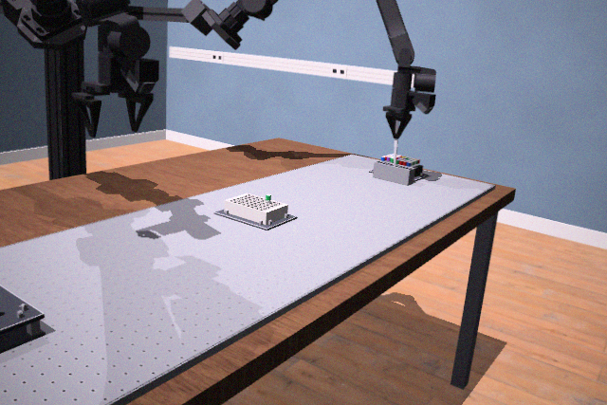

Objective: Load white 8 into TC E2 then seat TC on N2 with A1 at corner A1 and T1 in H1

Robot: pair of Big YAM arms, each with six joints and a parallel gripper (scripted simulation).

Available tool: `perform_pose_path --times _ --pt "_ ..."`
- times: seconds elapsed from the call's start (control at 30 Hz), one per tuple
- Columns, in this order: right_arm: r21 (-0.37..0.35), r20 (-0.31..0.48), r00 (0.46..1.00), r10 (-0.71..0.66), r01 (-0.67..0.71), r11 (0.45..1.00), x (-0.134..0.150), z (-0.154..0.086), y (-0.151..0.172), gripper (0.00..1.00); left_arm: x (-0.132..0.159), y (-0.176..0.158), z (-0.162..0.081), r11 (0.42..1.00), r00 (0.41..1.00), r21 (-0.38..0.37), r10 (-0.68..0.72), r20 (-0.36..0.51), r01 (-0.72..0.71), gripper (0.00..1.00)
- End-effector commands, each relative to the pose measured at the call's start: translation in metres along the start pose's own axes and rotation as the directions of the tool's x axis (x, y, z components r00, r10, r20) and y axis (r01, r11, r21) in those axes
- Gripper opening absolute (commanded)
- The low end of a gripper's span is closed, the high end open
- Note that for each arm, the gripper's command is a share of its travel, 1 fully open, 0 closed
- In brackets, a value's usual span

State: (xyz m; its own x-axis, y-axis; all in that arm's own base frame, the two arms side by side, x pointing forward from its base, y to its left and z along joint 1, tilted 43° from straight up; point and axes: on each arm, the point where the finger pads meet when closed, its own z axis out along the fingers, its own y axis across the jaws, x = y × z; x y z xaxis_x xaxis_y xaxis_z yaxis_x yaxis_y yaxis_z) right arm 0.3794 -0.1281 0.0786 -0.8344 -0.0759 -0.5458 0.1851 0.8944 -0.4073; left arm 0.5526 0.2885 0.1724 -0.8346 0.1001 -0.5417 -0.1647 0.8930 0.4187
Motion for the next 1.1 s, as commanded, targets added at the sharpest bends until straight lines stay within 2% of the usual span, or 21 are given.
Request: perform_pose_path --times 0.0,0.43,0.6,0.8,1.07 --pt "-0.001 0.016 1.000 -0.010 0.010 1.000 -0.006 -0.002 0.000 1.00 -0.006 -0.004 -0.011 1.000 1.000 0.001 -0.002 0.011 0.002 0.07" --pt "-0.001 0.016 1.000 -0.010 0.010 1.000 -0.006 -0.002 0.000 1.00 -0.011 -0.001 -0.023 1.000 1.000 -0.005 -0.004 0.023 0.005 0.07" --pt "-0.001 0.016 1.000 -0.010 0.010 1.000 -0.006 -0.002 0.000 1.00 -0.002 -0.004 -0.019 1.000 1.000 0.004 -0.002 0.002 0.002 0.07" --pt "-0.001 0.016 1.000 -0.010 0.010 1.000 -0.006 -0.002 0.000 1.00 -0.016 0.002 -0.031 1.000 0.999 -0.010 -0.007 0.034 0.007 0.07" --pt "-0.001 0.016 1.000 -0.010 0.010 1.000 -0.006 -0.002 0.000 1.00 -0.004 -0.005 -0.028 1.000 1.000 0.003 -0.002 0.005 0.002 0.07"
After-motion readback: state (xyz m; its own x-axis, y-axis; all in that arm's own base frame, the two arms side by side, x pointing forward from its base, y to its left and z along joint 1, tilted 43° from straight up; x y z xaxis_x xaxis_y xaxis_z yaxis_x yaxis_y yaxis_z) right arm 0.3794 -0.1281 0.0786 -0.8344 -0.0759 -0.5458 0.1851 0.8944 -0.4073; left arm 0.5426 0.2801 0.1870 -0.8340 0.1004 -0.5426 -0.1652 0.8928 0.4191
